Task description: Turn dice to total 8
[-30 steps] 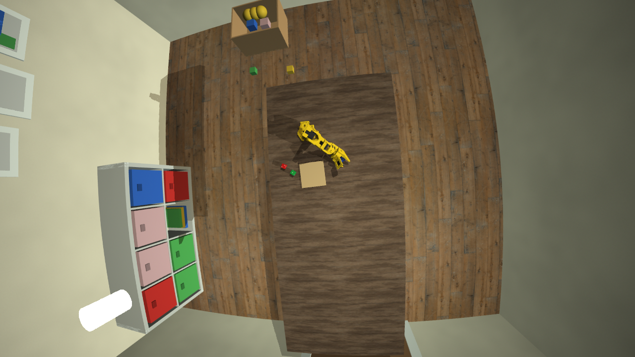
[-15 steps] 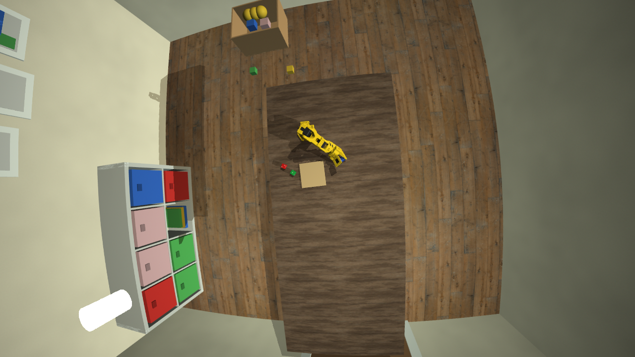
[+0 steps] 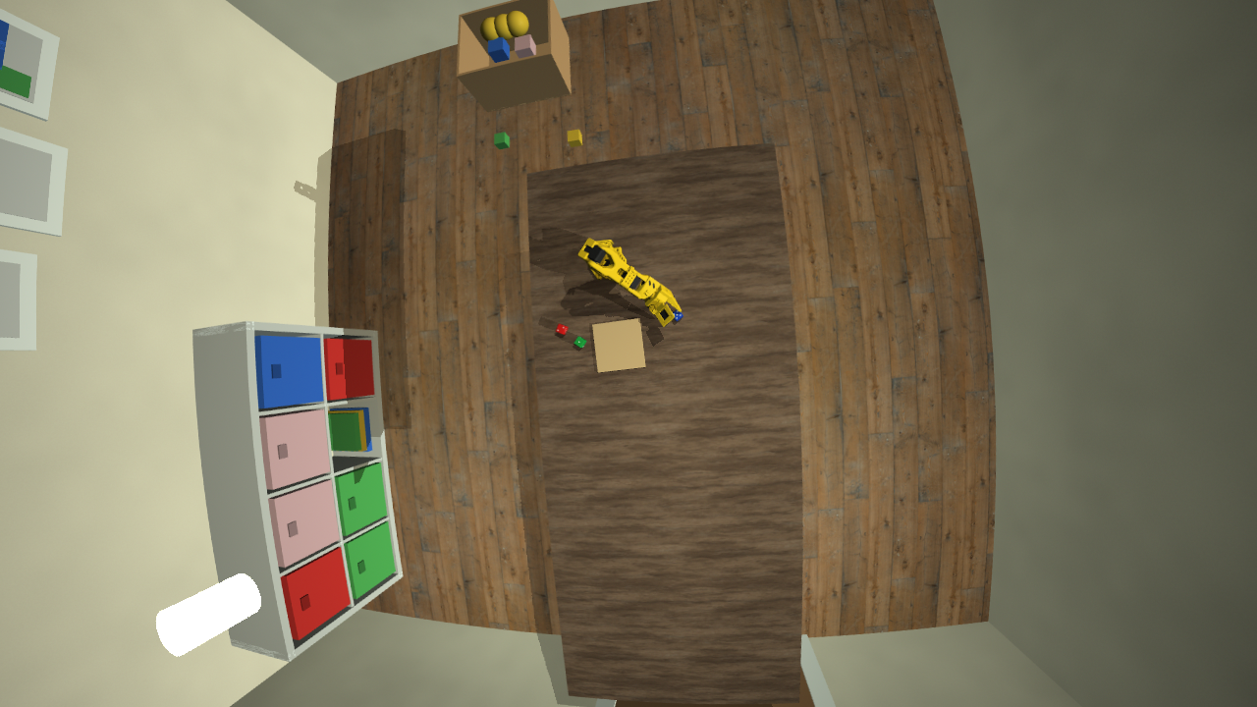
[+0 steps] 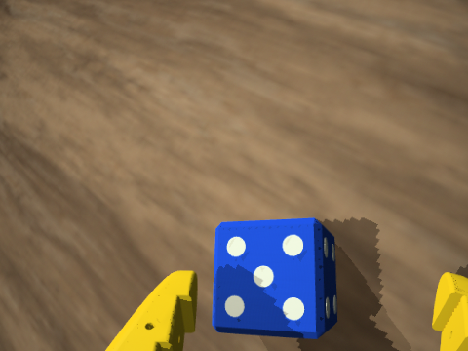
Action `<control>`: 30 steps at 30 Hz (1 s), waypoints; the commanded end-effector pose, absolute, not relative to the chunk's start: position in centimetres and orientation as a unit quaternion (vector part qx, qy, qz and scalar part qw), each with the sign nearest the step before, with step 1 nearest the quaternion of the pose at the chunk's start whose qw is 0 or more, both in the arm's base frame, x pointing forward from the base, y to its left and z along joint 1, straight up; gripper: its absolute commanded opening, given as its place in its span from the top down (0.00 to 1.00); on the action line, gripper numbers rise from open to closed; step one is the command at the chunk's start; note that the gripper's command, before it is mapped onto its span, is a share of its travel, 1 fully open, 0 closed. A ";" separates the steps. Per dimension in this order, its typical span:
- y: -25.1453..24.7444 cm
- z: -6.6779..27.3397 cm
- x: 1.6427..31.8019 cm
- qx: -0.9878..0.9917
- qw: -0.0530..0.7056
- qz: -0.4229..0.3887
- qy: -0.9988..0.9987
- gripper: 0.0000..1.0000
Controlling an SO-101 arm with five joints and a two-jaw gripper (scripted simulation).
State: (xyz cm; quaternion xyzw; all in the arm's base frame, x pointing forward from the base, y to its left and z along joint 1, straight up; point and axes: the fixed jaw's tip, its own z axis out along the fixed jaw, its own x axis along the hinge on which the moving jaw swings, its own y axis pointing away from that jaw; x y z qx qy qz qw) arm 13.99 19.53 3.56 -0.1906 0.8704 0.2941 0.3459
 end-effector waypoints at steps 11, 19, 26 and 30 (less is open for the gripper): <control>18.7 5.7 13.0 -0.278 0.252 0.204 0.904 0.69; 18.7 5.7 13.0 -0.293 0.233 0.182 0.909 0.69; 18.7 5.7 13.0 -0.305 0.217 0.165 0.912 0.69; 18.7 5.7 13.0 -0.312 0.208 0.156 0.914 0.69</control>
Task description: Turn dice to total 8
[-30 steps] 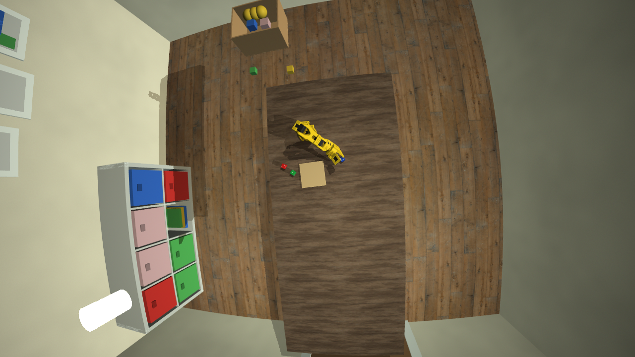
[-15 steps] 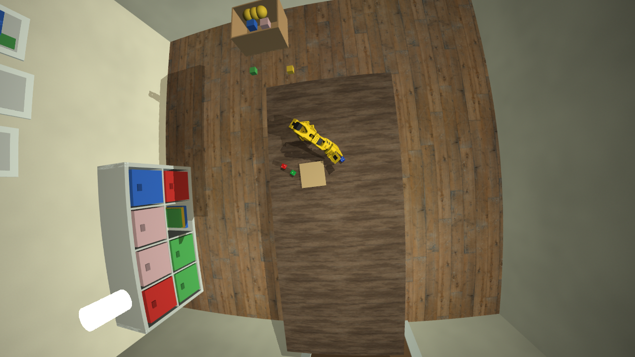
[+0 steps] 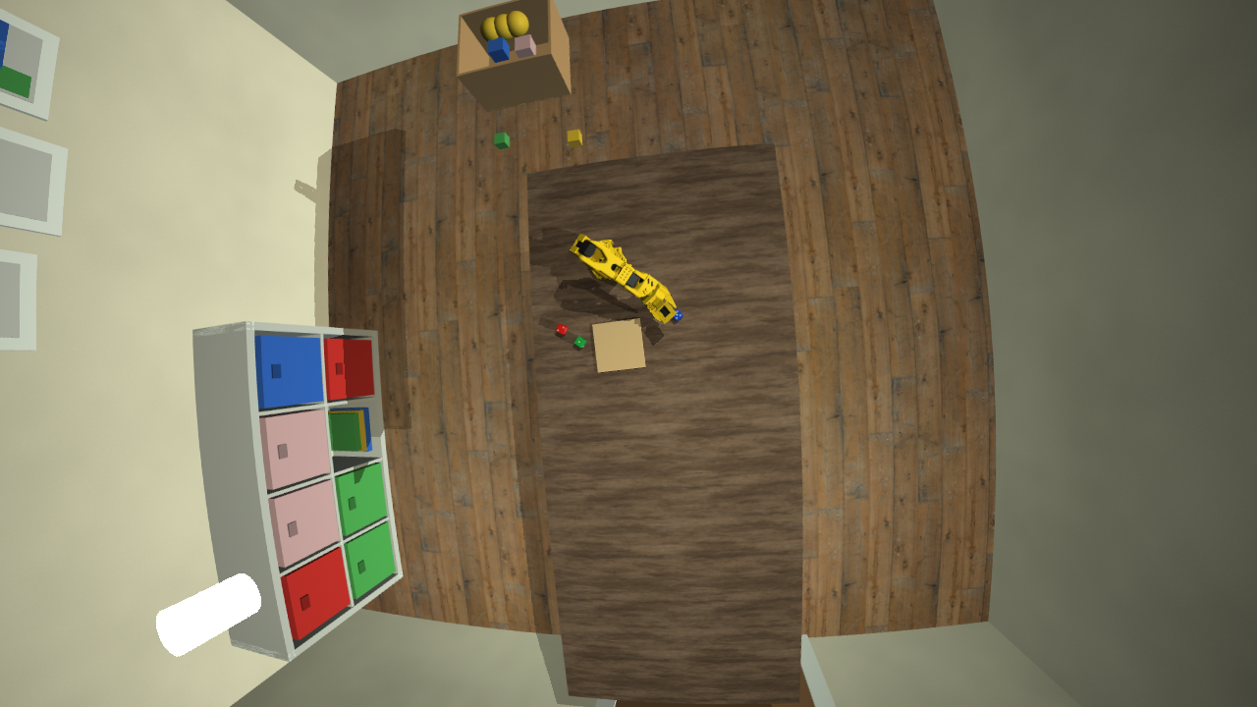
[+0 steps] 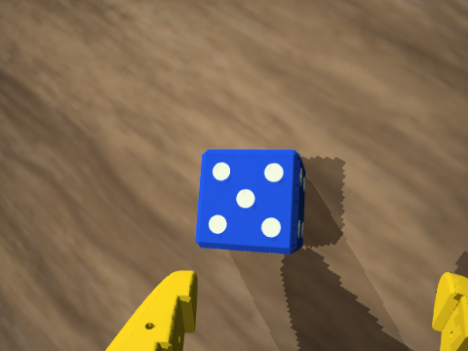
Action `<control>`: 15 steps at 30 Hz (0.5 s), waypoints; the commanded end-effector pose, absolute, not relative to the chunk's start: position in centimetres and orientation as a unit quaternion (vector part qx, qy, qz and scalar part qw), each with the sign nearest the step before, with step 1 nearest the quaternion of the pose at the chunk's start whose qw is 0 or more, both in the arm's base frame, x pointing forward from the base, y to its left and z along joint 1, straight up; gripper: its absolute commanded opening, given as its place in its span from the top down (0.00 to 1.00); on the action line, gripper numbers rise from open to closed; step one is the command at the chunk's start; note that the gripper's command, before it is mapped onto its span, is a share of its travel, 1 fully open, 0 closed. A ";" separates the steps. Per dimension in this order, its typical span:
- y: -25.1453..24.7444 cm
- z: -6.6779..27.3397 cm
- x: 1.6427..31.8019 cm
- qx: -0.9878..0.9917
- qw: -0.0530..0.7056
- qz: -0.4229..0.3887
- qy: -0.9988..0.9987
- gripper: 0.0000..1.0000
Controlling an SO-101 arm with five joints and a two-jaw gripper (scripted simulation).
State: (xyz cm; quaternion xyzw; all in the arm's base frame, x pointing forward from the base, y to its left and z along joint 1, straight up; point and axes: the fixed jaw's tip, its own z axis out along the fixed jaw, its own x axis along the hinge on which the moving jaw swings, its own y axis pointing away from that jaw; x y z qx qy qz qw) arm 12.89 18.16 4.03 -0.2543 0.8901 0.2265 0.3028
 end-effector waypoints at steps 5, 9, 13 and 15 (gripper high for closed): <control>18.7 5.7 13.0 -0.320 0.195 0.143 0.916 0.69; 18.7 5.7 13.0 -0.327 0.186 0.135 0.917 0.69; 18.7 5.7 13.0 -0.333 0.178 0.128 0.917 0.69; 18.7 5.7 13.0 -0.336 0.173 0.123 0.918 0.69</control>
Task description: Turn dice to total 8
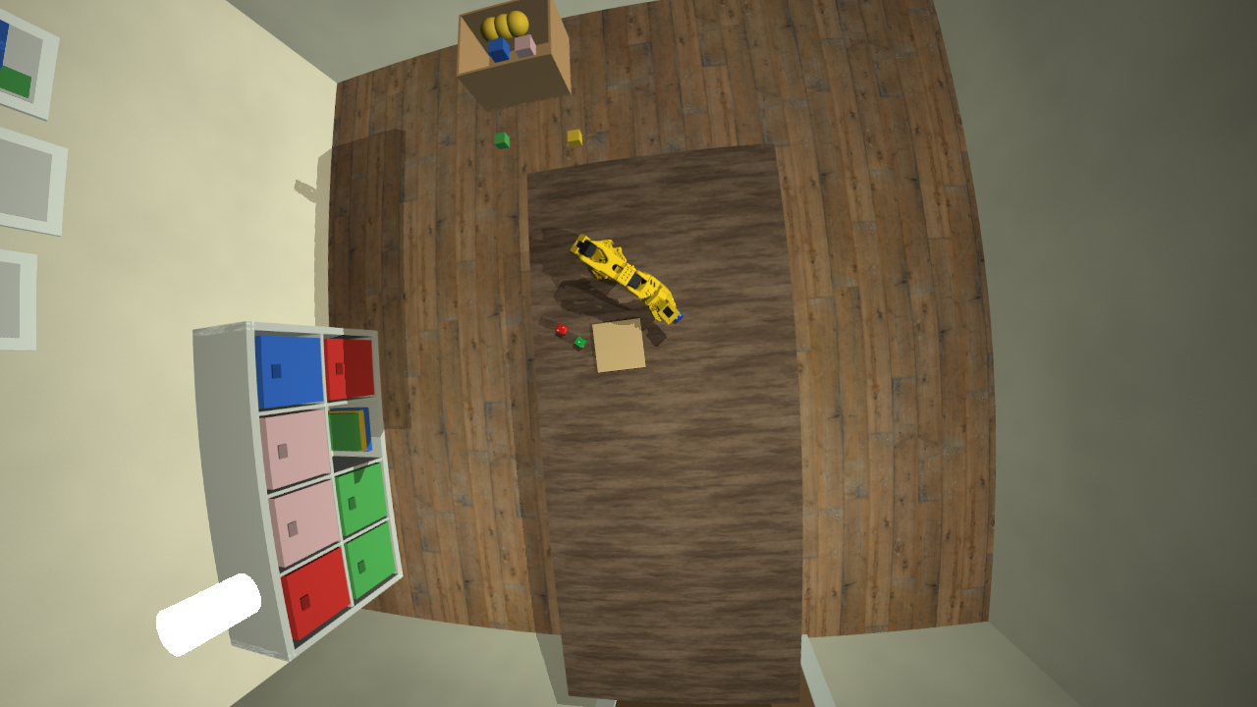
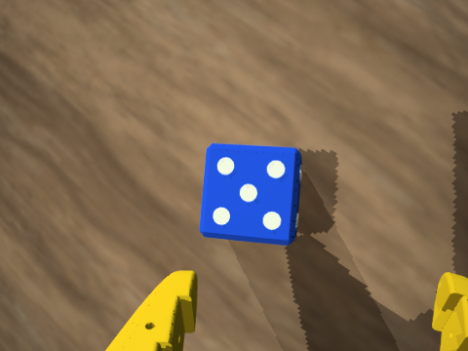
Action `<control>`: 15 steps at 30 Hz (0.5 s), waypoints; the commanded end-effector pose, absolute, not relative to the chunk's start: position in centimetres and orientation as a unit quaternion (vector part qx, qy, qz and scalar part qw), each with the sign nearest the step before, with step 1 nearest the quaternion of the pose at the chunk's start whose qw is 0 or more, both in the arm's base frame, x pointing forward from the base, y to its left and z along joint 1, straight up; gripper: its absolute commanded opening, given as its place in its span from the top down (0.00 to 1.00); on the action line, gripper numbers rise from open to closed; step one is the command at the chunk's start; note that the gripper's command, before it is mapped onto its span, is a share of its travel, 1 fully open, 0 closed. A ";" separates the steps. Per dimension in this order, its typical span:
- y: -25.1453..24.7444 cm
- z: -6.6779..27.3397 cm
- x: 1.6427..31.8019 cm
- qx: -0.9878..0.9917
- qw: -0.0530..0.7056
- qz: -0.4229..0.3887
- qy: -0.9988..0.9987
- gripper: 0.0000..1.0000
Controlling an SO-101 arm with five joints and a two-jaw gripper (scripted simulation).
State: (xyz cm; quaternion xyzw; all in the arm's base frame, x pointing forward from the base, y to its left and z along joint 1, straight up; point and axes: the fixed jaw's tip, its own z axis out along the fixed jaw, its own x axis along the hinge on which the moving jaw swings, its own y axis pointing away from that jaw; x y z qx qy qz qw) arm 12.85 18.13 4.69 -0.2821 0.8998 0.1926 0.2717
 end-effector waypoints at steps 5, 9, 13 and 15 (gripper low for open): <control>18.7 5.7 13.0 -0.345 0.156 0.109 0.919 0.69; 18.7 5.7 13.0 -0.352 0.141 0.097 0.920 0.69; 18.7 5.7 13.0 -0.358 0.129 0.088 0.921 0.69; 18.7 5.7 13.0 -0.364 0.117 0.079 0.921 0.69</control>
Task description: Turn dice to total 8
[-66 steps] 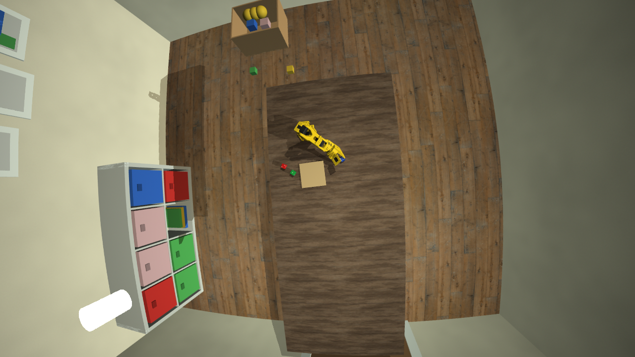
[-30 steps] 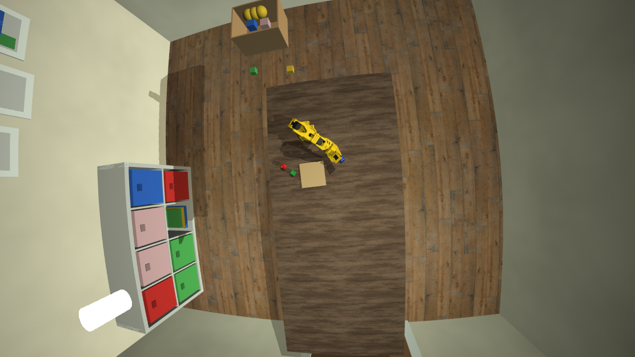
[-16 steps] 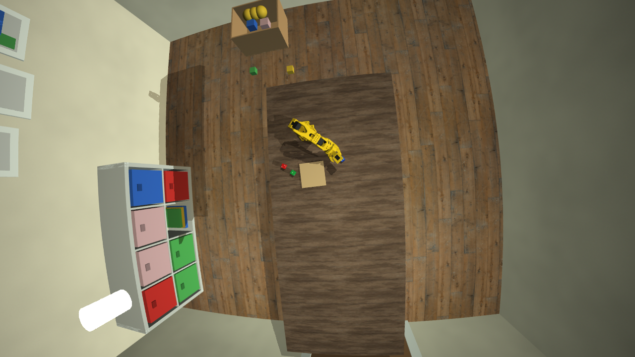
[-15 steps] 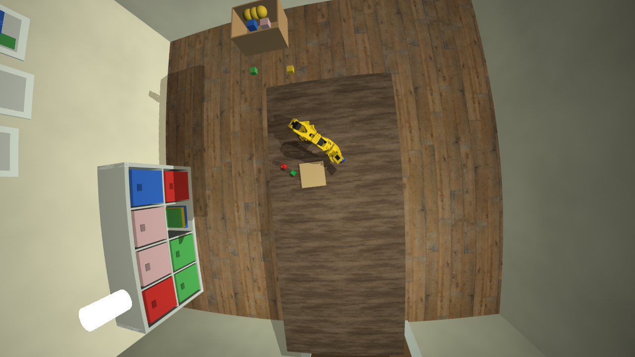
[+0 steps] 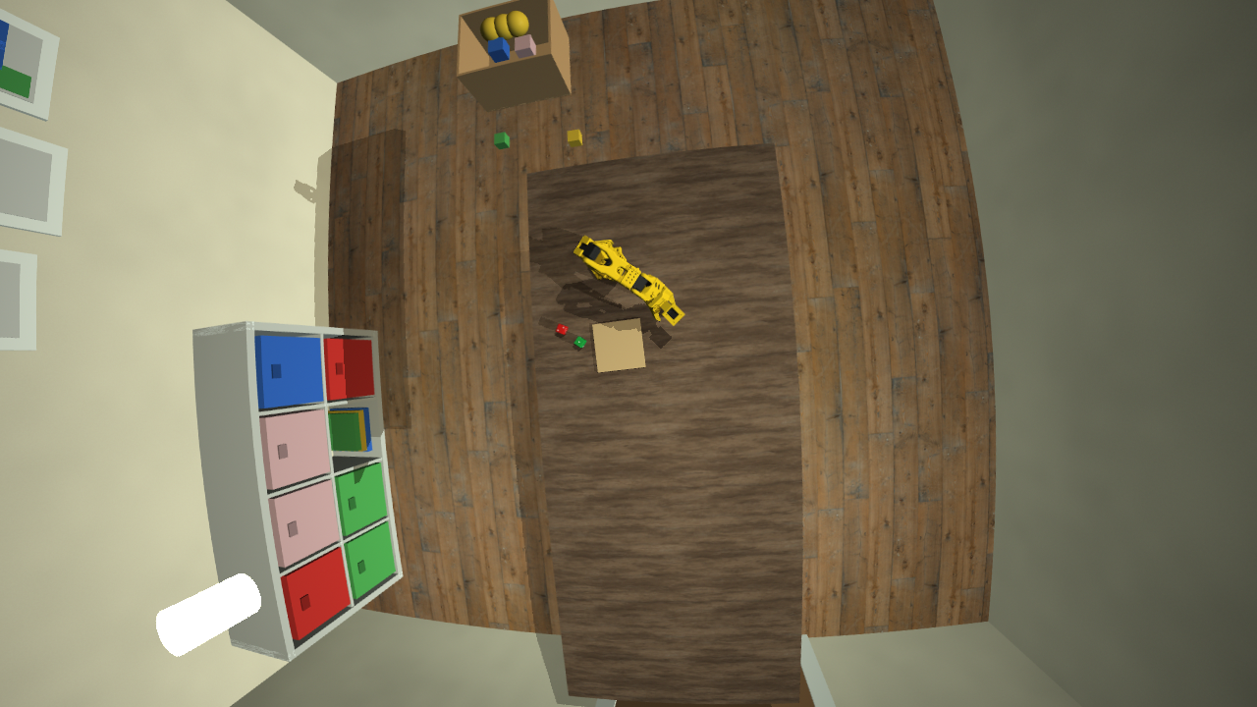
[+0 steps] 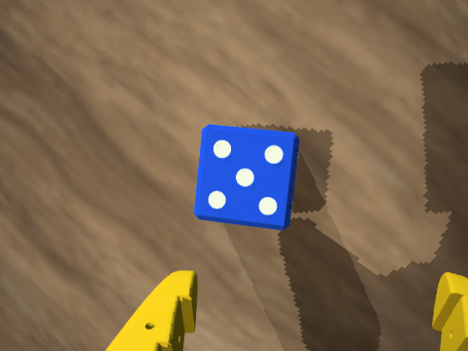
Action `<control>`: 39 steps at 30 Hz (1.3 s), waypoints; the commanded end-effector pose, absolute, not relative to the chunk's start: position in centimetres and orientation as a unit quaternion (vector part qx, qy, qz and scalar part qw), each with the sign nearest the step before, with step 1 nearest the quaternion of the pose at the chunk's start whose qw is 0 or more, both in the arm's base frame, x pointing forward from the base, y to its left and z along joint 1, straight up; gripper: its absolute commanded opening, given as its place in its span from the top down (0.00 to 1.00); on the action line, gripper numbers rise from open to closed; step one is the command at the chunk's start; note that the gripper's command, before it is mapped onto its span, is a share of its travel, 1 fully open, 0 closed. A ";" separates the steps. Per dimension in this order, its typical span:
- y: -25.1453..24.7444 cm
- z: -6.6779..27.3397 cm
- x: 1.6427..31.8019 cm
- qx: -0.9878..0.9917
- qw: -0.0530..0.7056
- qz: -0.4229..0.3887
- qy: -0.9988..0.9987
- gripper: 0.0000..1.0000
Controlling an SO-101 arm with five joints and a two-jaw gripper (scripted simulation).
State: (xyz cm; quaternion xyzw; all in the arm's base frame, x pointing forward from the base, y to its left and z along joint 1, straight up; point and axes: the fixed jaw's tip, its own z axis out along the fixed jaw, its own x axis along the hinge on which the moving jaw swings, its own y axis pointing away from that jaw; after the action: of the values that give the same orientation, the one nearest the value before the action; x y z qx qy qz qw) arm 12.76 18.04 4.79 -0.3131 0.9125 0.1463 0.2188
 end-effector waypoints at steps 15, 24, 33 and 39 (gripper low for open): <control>18.7 5.7 13.0 -0.390 0.057 0.036 0.918 0.69; 18.1 5.1 12.6 -0.429 0.013 0.011 0.903 0.69; 18.1 5.1 12.6 -0.447 -0.024 -0.011 0.894 0.69; 18.1 5.1 12.6 -0.454 -0.038 -0.019 0.890 0.69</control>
State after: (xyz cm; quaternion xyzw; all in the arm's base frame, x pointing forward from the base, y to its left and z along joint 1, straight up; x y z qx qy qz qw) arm 12.37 17.56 4.40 -0.4149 0.9084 0.0237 0.0451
